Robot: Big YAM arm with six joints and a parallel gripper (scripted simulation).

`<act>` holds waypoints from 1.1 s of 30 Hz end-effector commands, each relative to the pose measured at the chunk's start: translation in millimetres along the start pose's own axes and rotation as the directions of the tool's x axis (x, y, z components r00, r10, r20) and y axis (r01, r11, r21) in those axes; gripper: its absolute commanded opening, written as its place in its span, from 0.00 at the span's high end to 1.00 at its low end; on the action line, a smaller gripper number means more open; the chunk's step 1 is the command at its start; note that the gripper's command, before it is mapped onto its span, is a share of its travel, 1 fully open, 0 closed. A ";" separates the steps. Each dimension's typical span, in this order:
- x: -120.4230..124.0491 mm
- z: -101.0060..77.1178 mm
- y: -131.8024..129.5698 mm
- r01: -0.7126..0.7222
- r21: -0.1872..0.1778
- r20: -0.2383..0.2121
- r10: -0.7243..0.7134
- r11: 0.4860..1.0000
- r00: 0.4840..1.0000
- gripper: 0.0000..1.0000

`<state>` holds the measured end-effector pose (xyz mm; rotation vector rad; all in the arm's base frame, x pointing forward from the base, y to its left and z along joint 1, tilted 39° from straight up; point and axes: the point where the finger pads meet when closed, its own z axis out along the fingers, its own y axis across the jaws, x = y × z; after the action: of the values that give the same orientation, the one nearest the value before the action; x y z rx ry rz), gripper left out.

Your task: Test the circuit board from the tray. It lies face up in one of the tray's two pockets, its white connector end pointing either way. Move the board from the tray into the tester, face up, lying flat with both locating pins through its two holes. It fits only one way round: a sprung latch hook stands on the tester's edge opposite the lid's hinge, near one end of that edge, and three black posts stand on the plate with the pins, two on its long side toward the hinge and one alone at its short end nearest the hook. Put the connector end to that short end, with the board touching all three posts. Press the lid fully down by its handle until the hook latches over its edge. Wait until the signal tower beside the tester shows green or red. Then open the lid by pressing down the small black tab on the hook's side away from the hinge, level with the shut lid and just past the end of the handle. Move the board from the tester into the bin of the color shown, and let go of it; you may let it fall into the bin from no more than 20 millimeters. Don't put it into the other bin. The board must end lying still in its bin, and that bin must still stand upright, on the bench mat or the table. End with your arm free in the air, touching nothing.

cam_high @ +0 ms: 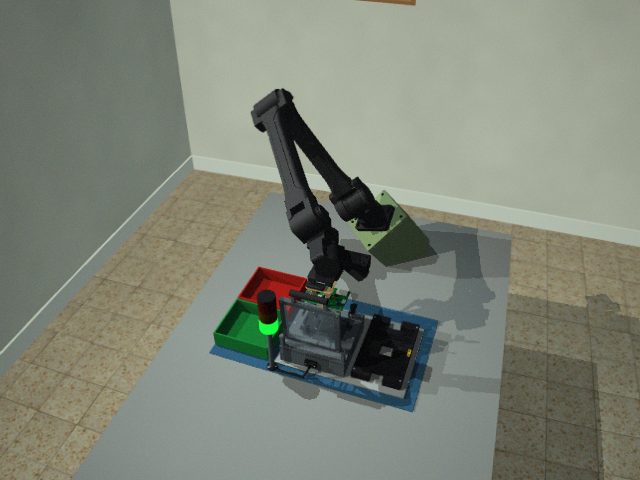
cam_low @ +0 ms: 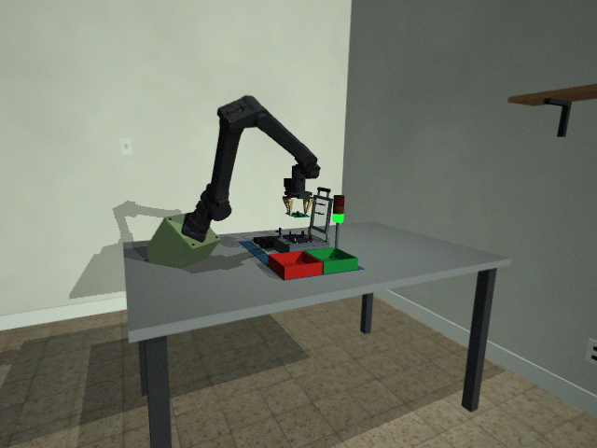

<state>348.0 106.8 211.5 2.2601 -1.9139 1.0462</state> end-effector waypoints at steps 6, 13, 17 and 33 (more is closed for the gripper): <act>-0.1 -15.9 -11.4 -0.016 0.034 0.016 0.016 0.999 1.000 0.28; 14.8 -10.7 -16.0 -0.033 0.042 0.016 0.033 0.999 0.999 0.28; 23.1 -8.2 -17.3 -0.032 0.042 0.015 0.032 0.999 0.999 0.28; 113.2 5.6 -45.4 -0.042 0.071 0.001 0.042 0.997 0.999 0.28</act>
<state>377.8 29.2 242.2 2.2171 -1.9764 1.0542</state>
